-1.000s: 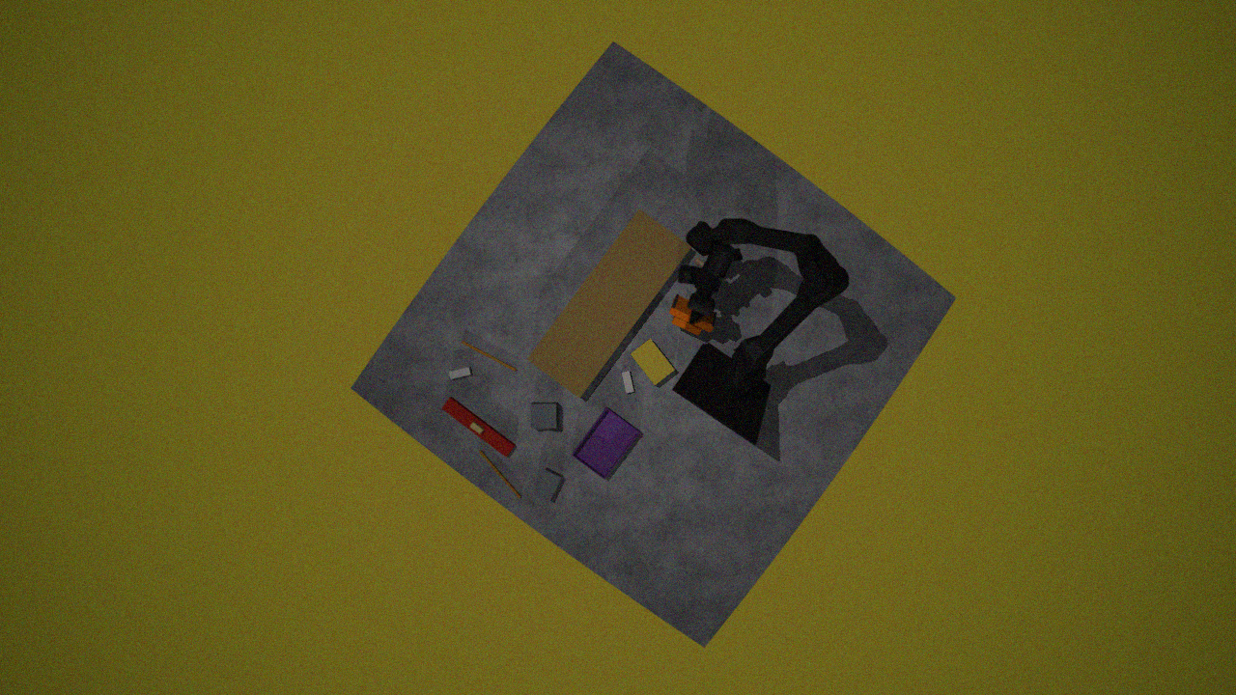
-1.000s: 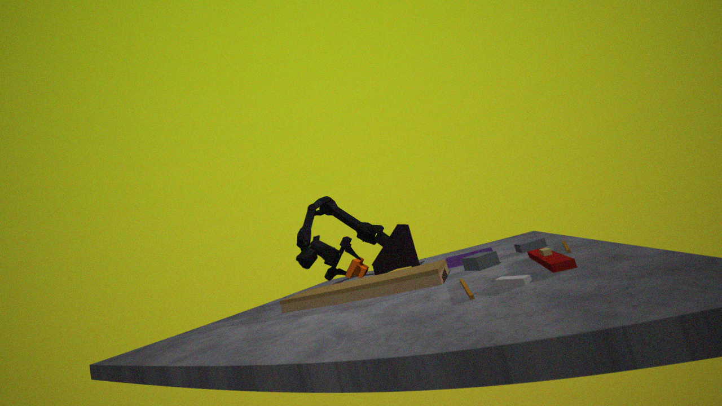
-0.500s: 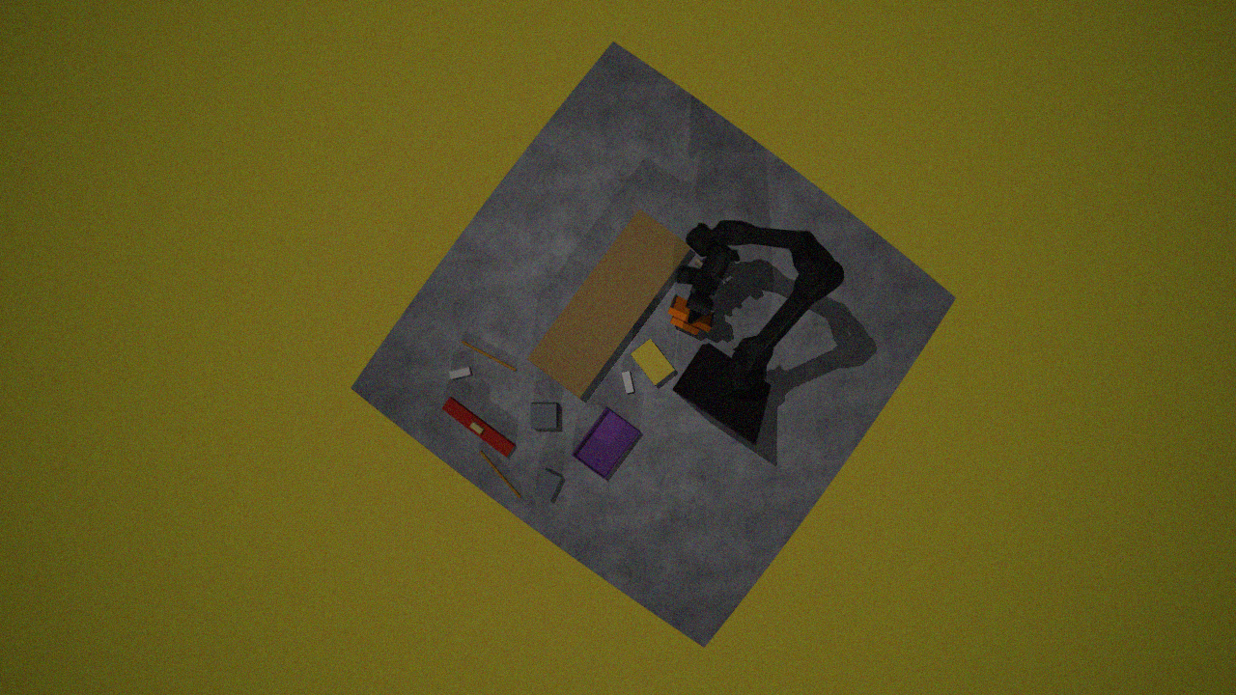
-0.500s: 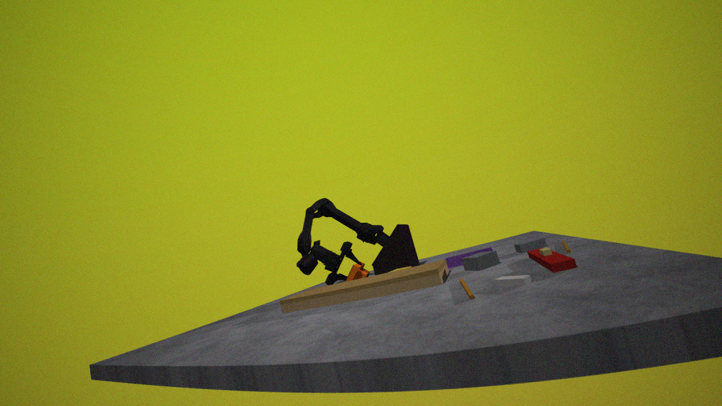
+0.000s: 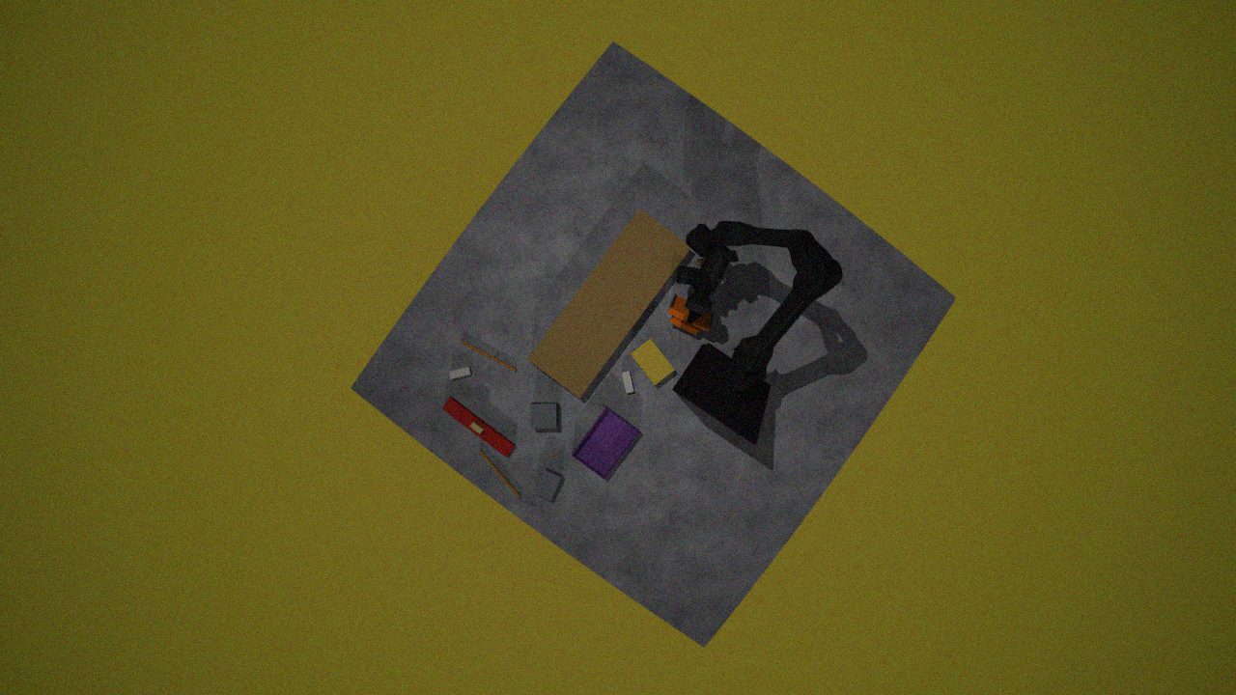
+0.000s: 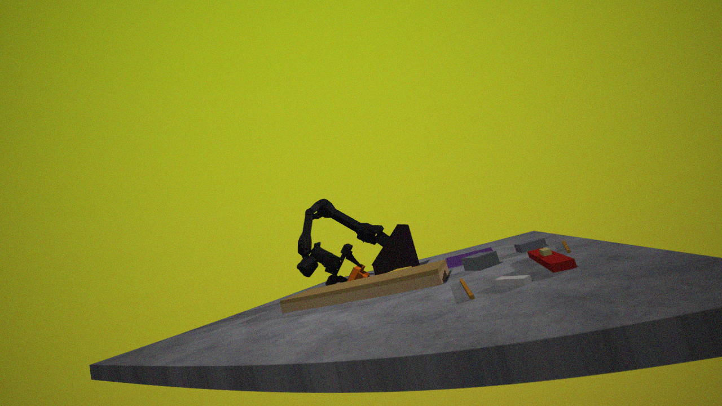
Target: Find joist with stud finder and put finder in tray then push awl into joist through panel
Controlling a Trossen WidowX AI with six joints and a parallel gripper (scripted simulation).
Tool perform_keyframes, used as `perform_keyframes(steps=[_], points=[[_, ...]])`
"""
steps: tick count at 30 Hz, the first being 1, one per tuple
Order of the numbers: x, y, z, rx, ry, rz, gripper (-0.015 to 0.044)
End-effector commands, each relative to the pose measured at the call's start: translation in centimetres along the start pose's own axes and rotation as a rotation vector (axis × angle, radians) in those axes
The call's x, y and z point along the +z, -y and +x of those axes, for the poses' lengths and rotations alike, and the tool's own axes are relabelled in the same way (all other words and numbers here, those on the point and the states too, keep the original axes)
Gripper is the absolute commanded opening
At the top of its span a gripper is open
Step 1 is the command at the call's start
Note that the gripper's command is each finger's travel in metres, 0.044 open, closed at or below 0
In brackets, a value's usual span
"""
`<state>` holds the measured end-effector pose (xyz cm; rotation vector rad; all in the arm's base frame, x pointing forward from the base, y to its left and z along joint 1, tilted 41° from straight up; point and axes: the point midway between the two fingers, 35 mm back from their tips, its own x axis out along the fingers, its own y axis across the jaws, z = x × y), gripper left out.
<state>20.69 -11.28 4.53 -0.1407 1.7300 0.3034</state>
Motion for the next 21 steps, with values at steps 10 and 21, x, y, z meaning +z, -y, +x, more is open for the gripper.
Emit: perform_keyframes(steps=[10, 21], points=[[0.0, 0.0, -0.3, 0.002, 0.0, -0.001, 0.044], [0.0, 0.0, -1.8, 0.0, 0.001, 0.0, 0.044]])
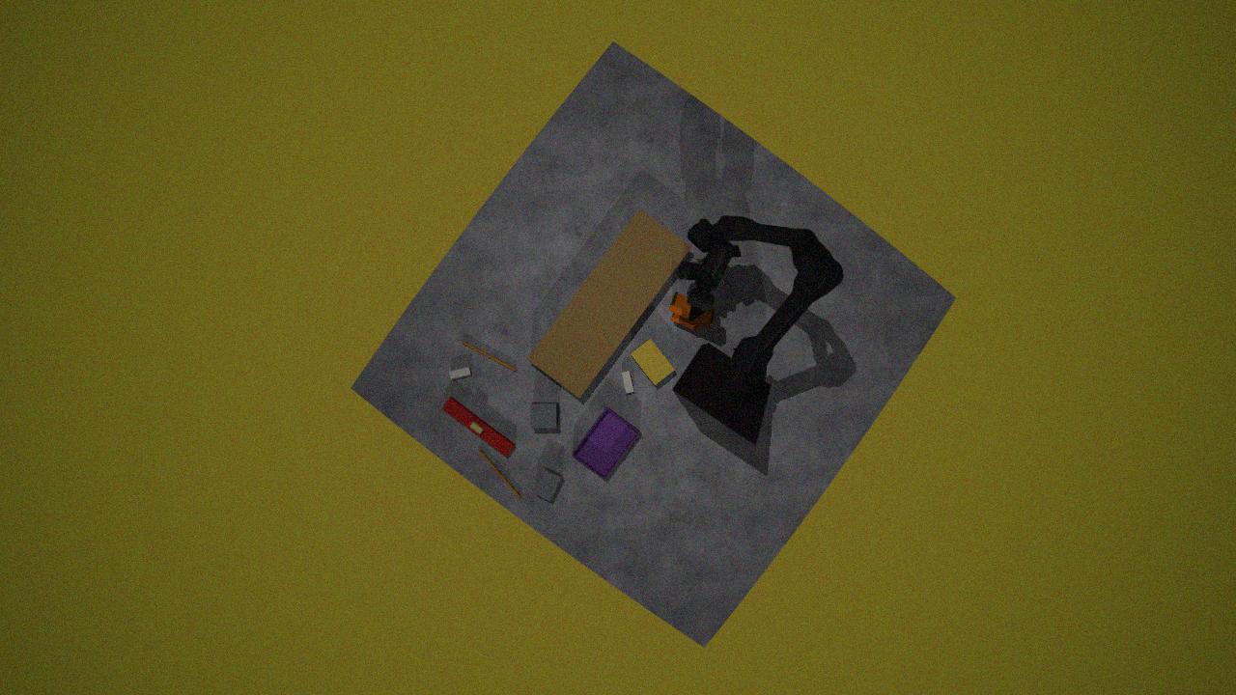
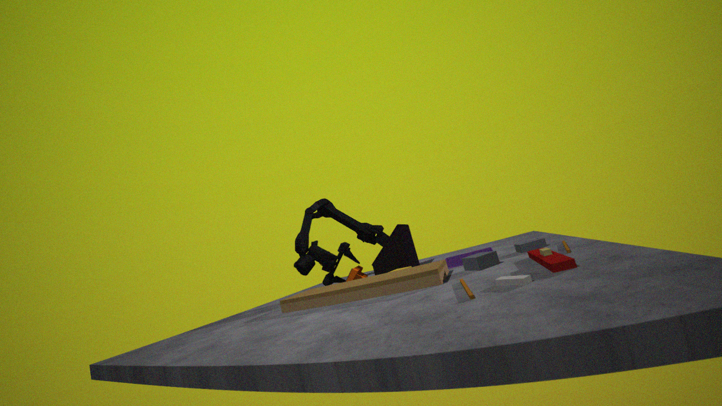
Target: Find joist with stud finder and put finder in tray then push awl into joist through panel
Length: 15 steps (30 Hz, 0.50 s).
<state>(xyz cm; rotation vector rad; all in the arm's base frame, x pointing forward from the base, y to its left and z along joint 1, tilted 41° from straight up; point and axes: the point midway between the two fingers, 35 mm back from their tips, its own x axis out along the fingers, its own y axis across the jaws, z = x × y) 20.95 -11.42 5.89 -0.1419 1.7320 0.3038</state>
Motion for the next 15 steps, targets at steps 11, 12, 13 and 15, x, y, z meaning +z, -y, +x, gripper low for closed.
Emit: perform_keyframes(steps=[11, 12, 13, 15], points=[[0.1, -1.3, -5.3, -0.015, 0.021, 0.001, 0.044], [0.0, -1.9, -6.6, -0.019, 0.027, 0.001, 0.044], [-0.2, -2.5, -7.9, -0.023, 0.033, 0.001, 0.044], [-0.7, -3.8, -10.3, -0.031, 0.044, 0.001, 0.044]])
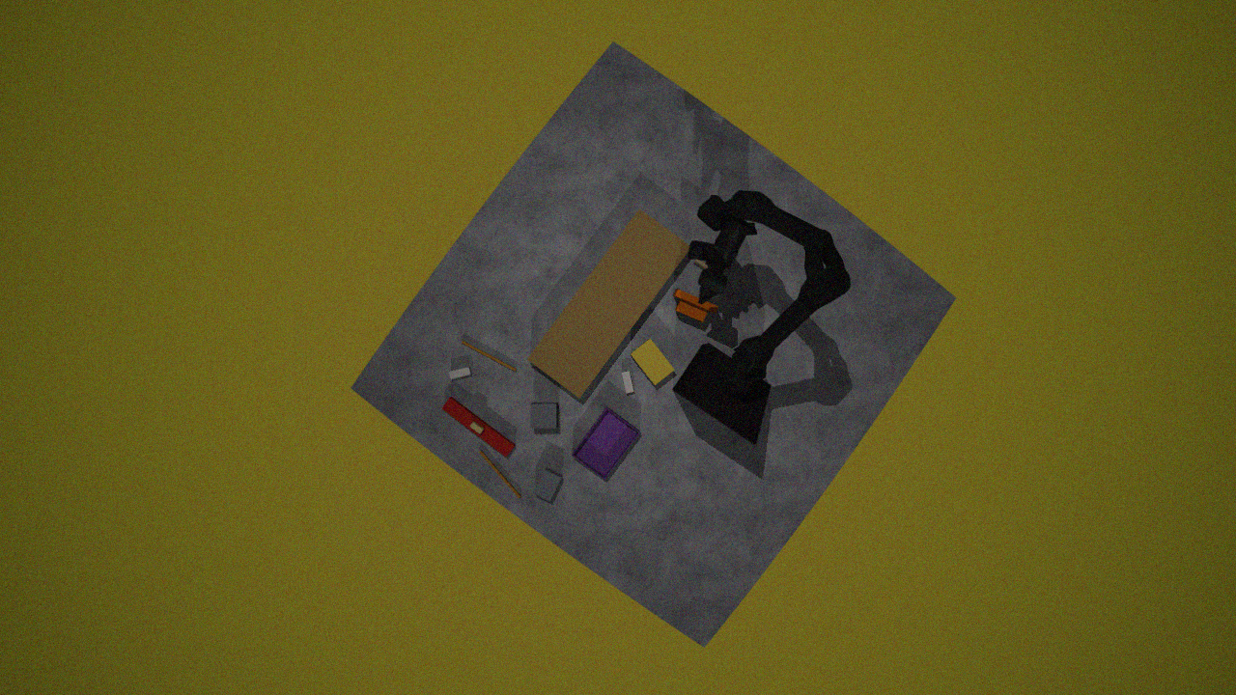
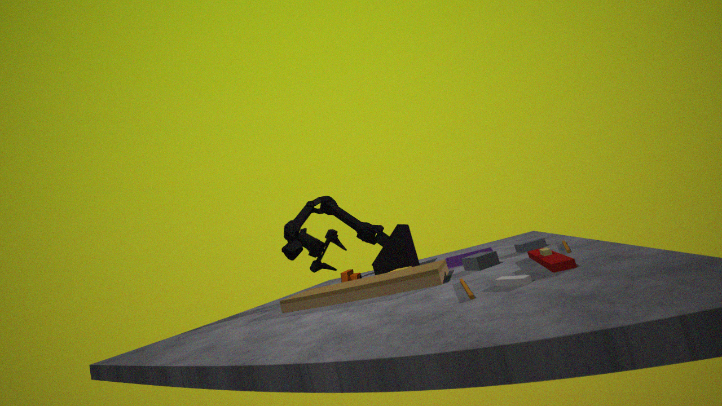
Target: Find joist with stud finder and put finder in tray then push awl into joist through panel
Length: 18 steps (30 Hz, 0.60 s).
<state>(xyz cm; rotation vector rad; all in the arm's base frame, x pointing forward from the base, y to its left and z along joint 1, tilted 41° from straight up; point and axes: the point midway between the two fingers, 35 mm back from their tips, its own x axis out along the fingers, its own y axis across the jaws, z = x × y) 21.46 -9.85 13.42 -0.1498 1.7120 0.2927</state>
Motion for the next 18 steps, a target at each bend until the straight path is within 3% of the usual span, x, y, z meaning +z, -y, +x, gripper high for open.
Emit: perform_keyframes(steps=[1, 2, 18], points=[[-0.6, -1.8, -3.7, -0.018, 0.029, 0.0, 0.044], [-0.1, -0.5, -1.2, -0.008, 0.011, -0.002, 0.044], [-0.1, -0.5, -1.2, -0.008, 0.011, -0.002, 0.044]])
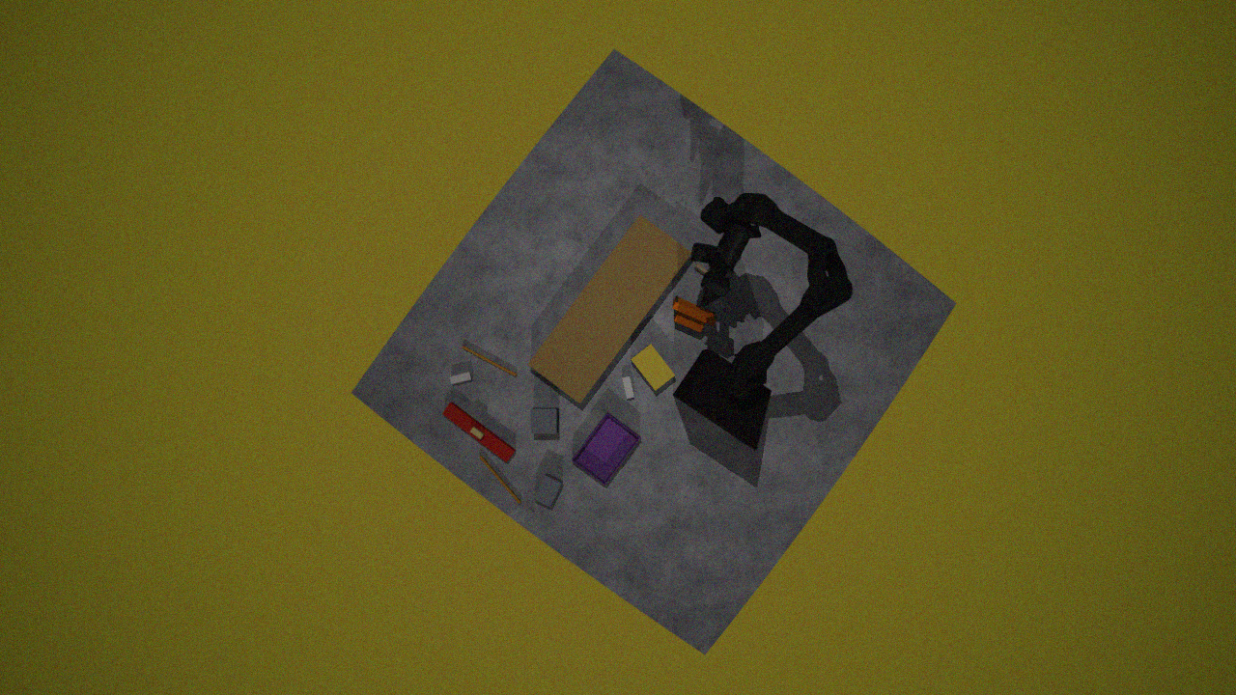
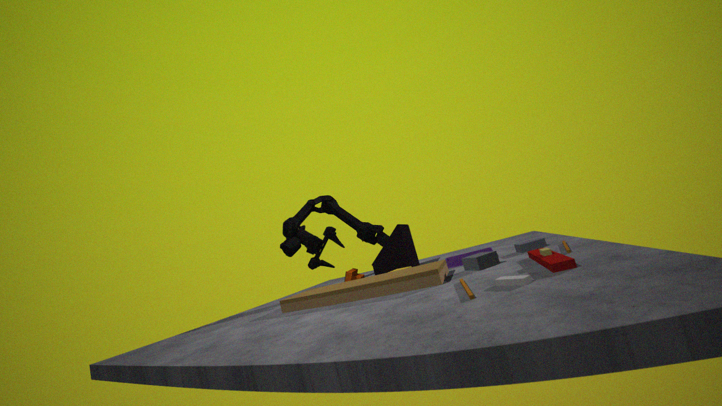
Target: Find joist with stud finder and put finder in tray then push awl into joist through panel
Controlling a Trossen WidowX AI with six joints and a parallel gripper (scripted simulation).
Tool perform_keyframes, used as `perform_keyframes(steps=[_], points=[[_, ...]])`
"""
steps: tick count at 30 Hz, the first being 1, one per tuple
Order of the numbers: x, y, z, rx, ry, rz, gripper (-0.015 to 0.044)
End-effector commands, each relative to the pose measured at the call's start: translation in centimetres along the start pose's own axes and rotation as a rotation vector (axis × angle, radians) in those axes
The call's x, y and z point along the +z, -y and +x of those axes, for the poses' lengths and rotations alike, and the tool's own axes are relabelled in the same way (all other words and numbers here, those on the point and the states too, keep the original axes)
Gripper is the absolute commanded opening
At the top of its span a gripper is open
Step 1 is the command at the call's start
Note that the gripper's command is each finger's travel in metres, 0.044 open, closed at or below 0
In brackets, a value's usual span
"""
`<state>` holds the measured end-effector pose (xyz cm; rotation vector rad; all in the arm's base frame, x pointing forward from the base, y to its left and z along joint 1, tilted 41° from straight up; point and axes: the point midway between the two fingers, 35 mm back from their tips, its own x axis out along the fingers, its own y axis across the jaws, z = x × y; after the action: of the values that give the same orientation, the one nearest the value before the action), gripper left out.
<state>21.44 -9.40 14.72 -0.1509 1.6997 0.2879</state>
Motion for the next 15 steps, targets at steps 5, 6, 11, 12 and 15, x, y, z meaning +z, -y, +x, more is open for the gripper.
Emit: perform_keyframes(steps=[5, 6, 11, 12, 15], points=[[0.0, 0.1, 0.1, -0.009, -0.004, 0.007, 0.044], [0.1, 0.0, 0.4, -0.026, -0.014, 0.038, 0.044], [0.4, -0.7, 3.3, -0.218, -0.051, 0.354, 0.044], [0.5, -0.9, 3.8, -0.261, -0.045, 0.42, 0.044], [0.6, -1.3, 5.4, -0.39, 0.003, 0.616, 0.044]])
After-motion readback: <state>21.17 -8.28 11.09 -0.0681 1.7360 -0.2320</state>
